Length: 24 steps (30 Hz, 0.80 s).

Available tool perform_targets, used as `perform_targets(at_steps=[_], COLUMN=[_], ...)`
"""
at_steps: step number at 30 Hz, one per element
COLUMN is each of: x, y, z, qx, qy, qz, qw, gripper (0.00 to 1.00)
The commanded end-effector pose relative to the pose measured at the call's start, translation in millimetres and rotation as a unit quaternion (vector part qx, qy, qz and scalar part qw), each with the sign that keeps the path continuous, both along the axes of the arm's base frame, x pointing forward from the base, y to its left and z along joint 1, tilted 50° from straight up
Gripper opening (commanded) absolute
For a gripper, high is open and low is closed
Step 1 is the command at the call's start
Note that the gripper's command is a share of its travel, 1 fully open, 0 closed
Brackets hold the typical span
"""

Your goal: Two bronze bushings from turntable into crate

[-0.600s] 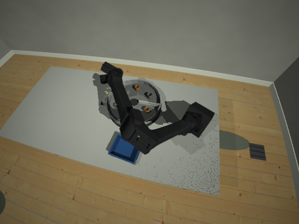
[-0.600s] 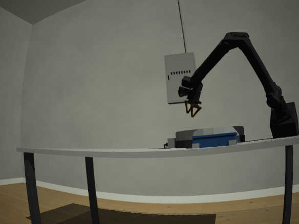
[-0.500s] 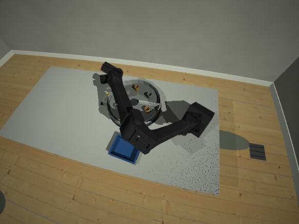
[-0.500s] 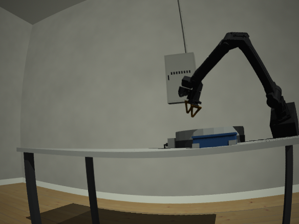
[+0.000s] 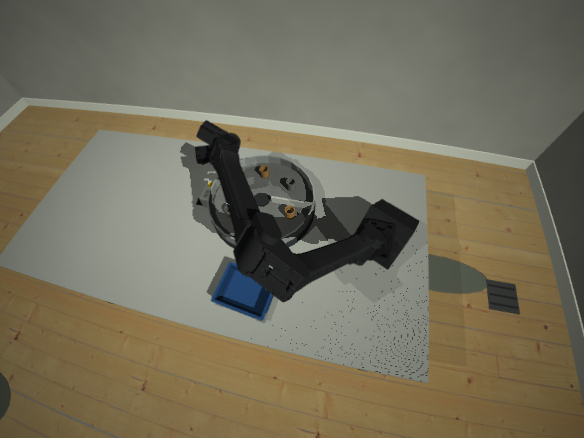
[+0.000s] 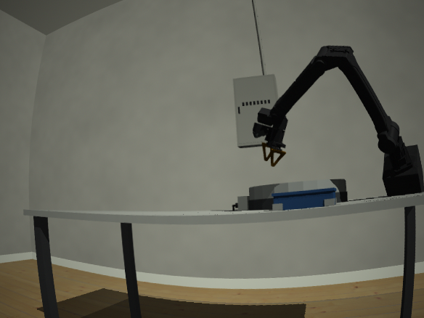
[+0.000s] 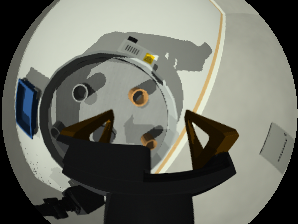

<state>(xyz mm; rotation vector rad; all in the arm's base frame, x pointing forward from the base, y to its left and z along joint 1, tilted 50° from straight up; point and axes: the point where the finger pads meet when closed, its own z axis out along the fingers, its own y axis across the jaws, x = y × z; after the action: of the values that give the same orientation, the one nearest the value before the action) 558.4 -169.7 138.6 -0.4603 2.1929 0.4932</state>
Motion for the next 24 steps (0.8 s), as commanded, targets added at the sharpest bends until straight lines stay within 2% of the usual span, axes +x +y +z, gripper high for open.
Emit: perform_targets(at_steps=[1,2,4,6,7,8,9,10,11,12,13,14,16,18,21,22,24], x=[-8,-15,-38,-78,-99,-102,-128,-128,-155,-155,-181,-181,-181,-224,-261,-265,-268], y=[-14,-15,-17,-18,-16,-17,-14,-14,-9,-9,-3,-3,-3,10,24,27,28], z=[5,5,-3,-15,-20,-21,-25,-25,-28,-28,-29,-29,-29,-27,-20,-19,-18], qx=[0.006,0.011,0.041,0.088,0.103,0.118,0.135,0.152,0.170,0.188,0.206,0.222,0.222,0.276,0.320,0.330,0.333], qy=[0.007,0.017,0.063,0.134,0.157,0.178,0.205,0.228,0.256,0.280,0.307,0.328,0.328,0.404,0.464,0.478,0.482], qz=[-0.019,-0.025,-0.049,-0.085,-0.093,-0.107,-0.117,-0.133,-0.144,-0.161,-0.171,-0.185,-0.185,-0.221,-0.247,-0.254,-0.256], qw=[1.000,0.999,0.996,0.983,0.978,0.971,0.962,0.952,0.941,0.928,0.913,0.899,0.899,0.844,0.789,0.773,0.769], gripper=[1.00,1.00,1.00,1.00,1.00,1.00,1.00,1.00,1.00,1.00,1.00,1.00,1.00,1.00,1.00,1.00,1.00])
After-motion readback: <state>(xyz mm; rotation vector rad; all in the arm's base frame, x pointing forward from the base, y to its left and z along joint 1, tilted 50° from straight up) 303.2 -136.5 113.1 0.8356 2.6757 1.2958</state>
